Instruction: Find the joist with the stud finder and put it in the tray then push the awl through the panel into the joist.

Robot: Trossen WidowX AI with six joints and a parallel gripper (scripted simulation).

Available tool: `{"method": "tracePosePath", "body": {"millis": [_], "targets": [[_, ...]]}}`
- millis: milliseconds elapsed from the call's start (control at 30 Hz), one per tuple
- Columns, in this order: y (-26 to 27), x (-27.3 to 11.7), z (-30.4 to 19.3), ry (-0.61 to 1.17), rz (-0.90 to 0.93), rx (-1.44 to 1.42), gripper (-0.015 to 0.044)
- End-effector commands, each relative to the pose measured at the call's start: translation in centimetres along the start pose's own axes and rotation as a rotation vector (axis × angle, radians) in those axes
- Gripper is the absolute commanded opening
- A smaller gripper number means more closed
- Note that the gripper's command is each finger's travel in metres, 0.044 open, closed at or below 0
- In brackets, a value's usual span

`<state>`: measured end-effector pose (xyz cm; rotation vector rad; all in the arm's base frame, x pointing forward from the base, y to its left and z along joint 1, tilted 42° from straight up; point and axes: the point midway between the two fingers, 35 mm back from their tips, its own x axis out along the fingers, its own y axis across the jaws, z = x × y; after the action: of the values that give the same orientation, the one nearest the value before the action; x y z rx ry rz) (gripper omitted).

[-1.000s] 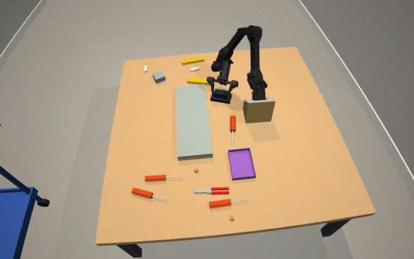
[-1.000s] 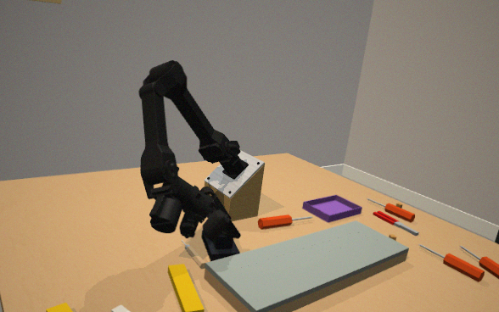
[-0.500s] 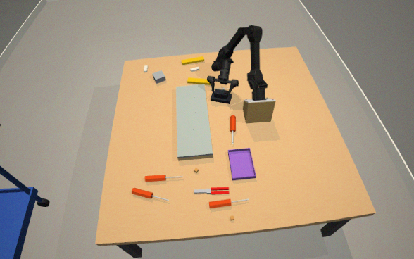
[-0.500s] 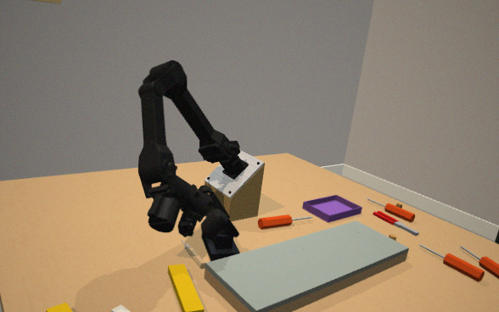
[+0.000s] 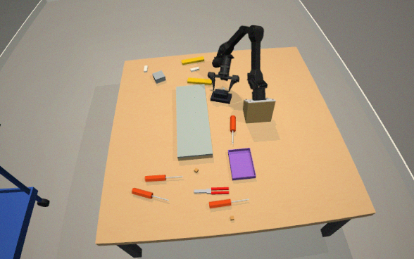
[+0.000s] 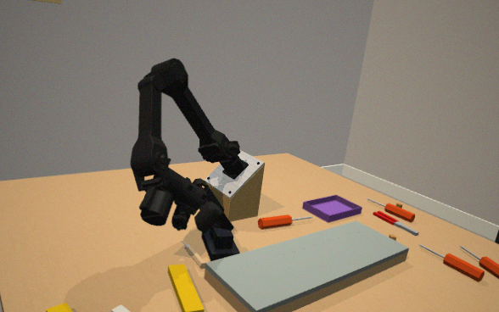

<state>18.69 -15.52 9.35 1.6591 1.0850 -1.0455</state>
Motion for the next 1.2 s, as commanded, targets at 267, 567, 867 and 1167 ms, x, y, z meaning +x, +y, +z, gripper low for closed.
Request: {"method": "tracePosePath", "body": {"millis": [267,567,867,1167], "targets": [[0.0,-2.5,-4.4,-0.013,-0.002,-0.036,0.044],[-0.1,1.3,-1.7,-0.696,-0.331,-1.214,0.044],[0.2,0.9,-1.7,-0.982,-0.555,-1.558,0.044],[0.2,0.9,-1.7,-0.982,-0.555,-1.558,0.044]]}}
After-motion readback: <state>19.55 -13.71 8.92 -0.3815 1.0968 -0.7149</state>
